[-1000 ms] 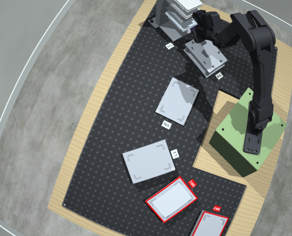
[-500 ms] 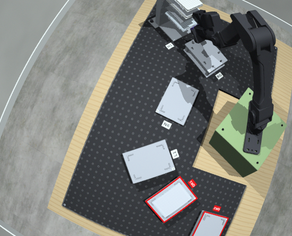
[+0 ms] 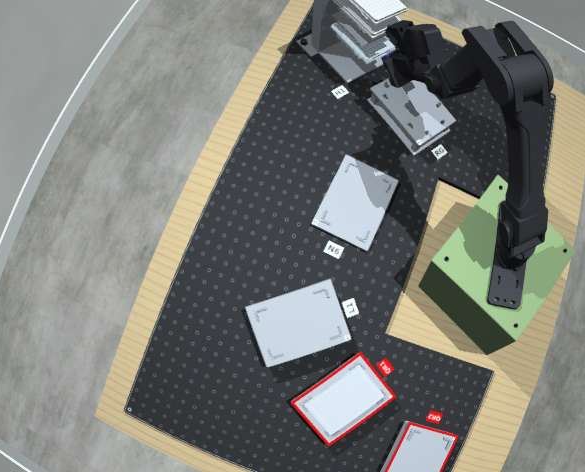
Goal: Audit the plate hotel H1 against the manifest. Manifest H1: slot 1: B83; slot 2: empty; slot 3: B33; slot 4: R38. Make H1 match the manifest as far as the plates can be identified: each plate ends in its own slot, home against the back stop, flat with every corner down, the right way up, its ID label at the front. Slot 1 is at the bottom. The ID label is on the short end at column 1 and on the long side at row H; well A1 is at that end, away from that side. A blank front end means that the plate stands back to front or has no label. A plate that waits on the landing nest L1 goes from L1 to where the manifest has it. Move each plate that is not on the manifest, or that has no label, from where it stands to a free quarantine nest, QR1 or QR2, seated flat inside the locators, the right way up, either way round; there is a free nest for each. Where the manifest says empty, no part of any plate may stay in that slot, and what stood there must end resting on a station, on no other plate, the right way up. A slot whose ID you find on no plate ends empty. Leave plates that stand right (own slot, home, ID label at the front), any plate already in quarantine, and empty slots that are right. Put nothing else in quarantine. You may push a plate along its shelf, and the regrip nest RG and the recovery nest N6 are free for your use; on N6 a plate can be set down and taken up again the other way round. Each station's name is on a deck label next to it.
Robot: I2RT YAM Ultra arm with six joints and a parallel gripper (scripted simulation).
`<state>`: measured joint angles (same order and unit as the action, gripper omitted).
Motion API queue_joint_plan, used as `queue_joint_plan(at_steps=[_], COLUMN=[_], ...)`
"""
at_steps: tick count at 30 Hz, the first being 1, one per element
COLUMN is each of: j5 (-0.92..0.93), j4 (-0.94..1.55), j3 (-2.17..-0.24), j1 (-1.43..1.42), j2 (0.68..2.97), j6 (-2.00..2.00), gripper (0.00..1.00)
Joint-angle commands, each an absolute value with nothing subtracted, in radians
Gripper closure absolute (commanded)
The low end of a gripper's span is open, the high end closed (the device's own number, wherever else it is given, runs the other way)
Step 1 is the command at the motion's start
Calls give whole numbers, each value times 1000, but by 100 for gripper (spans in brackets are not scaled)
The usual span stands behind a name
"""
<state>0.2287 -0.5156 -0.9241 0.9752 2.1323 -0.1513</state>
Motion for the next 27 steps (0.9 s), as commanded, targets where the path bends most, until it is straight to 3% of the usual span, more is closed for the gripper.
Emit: queue_joint_plan(at_steps=[1, 27], j5=[240, 265], j4=[-551, -640], j3=[-888, -727], j1=[991, 1023], j2=[2094, 2028], j6=[-160, -180], gripper=[100, 100])
